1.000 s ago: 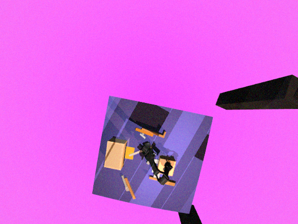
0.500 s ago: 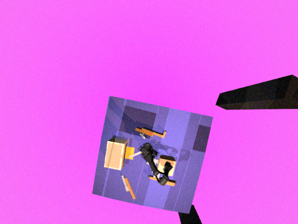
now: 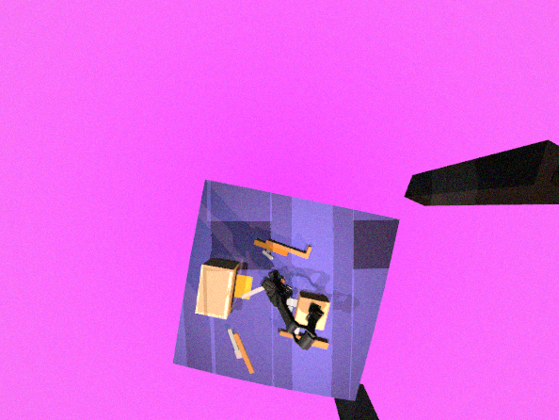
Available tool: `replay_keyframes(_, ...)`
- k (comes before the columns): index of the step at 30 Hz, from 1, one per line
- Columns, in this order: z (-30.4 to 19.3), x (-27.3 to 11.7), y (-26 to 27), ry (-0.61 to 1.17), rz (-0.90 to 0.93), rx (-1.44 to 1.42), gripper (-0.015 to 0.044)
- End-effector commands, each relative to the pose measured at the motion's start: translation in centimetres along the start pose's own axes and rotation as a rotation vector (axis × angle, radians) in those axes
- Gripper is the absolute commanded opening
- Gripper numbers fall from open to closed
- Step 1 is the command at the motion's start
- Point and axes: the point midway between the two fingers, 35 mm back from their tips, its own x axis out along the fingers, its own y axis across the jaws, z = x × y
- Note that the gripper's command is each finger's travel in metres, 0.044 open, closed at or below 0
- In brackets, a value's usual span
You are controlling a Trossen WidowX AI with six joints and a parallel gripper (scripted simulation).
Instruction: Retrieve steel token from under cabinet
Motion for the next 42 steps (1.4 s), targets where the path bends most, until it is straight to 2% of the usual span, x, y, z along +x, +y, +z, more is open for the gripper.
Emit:
replay_keyframes(1, 0.4, -0.2, 0.3, -0.001, -0.005, -0.003, 0.0000)
replay_keyframes(42, 3.5, -0.1, 3.2, -0.004, -0.003, -0.008, 0.0000)
